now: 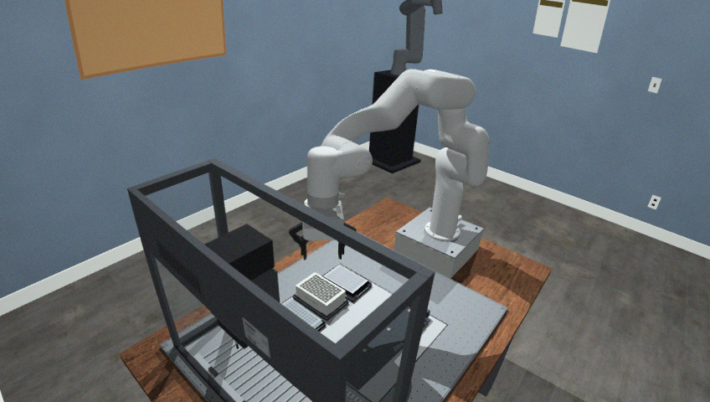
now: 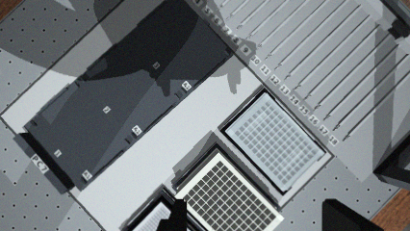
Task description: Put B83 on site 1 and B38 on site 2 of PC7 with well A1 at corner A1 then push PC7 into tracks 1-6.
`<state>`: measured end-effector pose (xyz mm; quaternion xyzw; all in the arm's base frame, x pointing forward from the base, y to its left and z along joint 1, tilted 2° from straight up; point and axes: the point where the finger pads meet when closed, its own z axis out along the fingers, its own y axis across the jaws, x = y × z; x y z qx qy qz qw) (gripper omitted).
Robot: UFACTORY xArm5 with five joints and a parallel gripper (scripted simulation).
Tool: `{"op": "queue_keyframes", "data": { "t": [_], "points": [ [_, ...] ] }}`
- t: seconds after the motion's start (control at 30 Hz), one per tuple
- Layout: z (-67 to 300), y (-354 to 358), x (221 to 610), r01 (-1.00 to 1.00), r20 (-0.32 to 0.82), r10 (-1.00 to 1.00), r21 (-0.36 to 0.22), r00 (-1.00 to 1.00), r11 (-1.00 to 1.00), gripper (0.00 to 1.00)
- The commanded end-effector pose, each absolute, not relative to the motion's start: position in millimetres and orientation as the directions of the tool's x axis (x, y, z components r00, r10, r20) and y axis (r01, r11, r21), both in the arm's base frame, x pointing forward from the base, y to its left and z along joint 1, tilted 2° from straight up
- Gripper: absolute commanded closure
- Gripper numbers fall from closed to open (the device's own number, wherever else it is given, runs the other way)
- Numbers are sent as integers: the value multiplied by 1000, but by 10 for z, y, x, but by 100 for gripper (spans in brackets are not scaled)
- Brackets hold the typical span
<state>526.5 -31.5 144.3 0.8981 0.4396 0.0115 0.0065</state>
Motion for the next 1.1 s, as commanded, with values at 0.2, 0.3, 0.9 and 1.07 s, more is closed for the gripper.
{"op": "queue_keyframes", "data": {
  "t": [0.2,0.3,0.9,1.07],
  "points": [
    [1152,-403,5610,938,-6,939,19,345,-345,0],
    [1049,-432,5715,968,-11,968,17,250,-249,0],
    [682,-535,6092,994,-28,993,6,-111,111,0],
    [682,-535,6092,994,-28,993,6,-111,111,0]
  ]
}}
